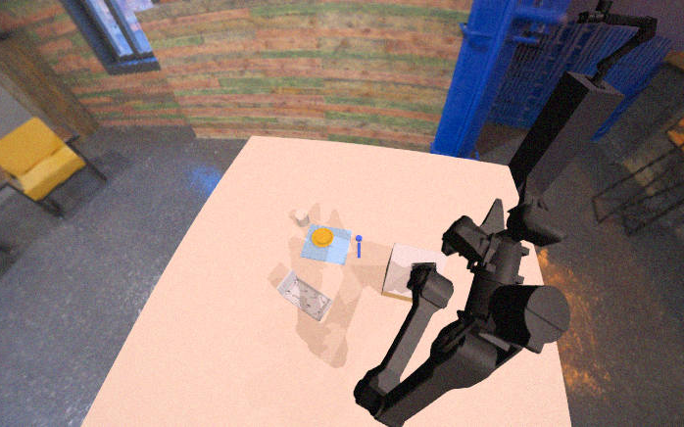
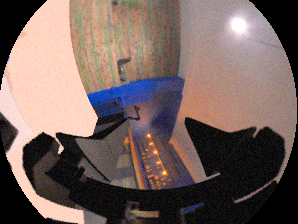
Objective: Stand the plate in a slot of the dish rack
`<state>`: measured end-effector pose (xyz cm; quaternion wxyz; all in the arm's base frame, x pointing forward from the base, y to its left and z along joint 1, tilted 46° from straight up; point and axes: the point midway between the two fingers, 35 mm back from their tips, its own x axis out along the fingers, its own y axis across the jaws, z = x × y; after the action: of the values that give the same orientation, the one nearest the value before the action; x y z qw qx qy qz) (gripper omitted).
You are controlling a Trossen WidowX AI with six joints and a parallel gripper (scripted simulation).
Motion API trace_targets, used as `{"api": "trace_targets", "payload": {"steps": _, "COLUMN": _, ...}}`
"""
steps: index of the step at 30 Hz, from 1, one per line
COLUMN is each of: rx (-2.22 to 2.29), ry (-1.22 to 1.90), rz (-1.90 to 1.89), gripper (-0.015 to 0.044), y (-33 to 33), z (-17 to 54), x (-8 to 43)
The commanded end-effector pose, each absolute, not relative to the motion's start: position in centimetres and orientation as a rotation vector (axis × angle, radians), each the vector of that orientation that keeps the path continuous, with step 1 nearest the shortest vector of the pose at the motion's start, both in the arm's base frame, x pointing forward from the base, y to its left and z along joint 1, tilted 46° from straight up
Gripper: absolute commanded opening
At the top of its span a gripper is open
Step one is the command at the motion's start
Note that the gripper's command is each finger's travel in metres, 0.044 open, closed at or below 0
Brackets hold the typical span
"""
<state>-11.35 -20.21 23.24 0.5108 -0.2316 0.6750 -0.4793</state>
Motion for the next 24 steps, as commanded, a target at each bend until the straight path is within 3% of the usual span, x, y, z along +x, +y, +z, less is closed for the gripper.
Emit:
{"api": "trace_targets", "payload": {"steps": 1, "rx": -0.556, "ry": 1.621, "rz": -1.15, "gripper": 0.04, "y": -20.3, "z": 23.2, "x": -11.3}}
{"api": "trace_targets", "payload": {"steps": 24, "rx": -0.247, "ry": 1.231, "rz": -0.57, "gripper": 0.04, "y": -29.0, "z": 18.8, "x": -0.1}}
